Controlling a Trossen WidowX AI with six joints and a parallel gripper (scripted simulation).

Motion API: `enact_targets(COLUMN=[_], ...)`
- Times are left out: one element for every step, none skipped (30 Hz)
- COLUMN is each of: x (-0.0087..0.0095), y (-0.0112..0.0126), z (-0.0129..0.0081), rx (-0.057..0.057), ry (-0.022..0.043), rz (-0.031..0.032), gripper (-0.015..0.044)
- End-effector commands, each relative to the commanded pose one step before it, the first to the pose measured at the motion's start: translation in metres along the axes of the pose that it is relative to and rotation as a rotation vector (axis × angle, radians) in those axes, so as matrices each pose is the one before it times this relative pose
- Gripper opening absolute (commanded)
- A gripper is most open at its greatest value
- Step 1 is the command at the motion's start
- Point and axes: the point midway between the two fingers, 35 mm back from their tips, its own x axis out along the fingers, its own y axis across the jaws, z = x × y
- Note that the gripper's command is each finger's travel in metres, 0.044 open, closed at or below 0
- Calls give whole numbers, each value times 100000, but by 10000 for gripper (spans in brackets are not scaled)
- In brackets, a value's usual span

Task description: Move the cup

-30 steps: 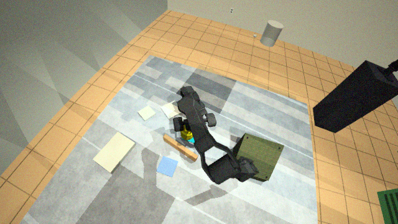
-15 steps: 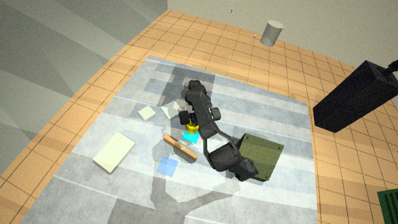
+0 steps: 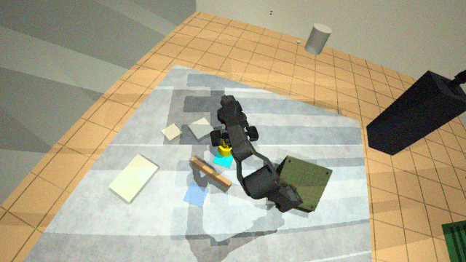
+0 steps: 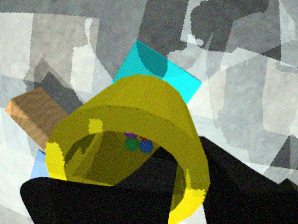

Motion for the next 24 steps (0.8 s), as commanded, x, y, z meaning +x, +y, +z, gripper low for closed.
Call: enact_targets(x=[738,148,148,148,148,148,148,148,156,157,156,156,156,155,155,155,155,155,155,164,165,164,164,163], y=[33,0,0,0,0,0,0,0,0,0,0,0,0,0,0,0,0,0,0,0,0,0,0,0], z=[-20,4,4,4,4,3,3,3,3,3,2,2,2,1,1,1,0,0,0,-1,-1,-2,-2,-3], rx=[386,-2,-2,-2,-2,-2,-2,-2,-2,-2,-2,-2,-2,-2,-2,-2,-2,-2,-2,-2,-2,-2,-2,-2], ry=[341,3,3,3,3,3,3,3,3,3,4,4,4,4,4,4,4,4,4,5,5,5,5,5], rz=[398,5,5,5,5,5,5,5,5,5,5,5,5,5,5,5,5,5,5,5,5,5,5,5], gripper=[0,0,0,0,0,0,0,0,0,0,0,0,0,0,0,0,0,0,0,0,0,0,0,0])
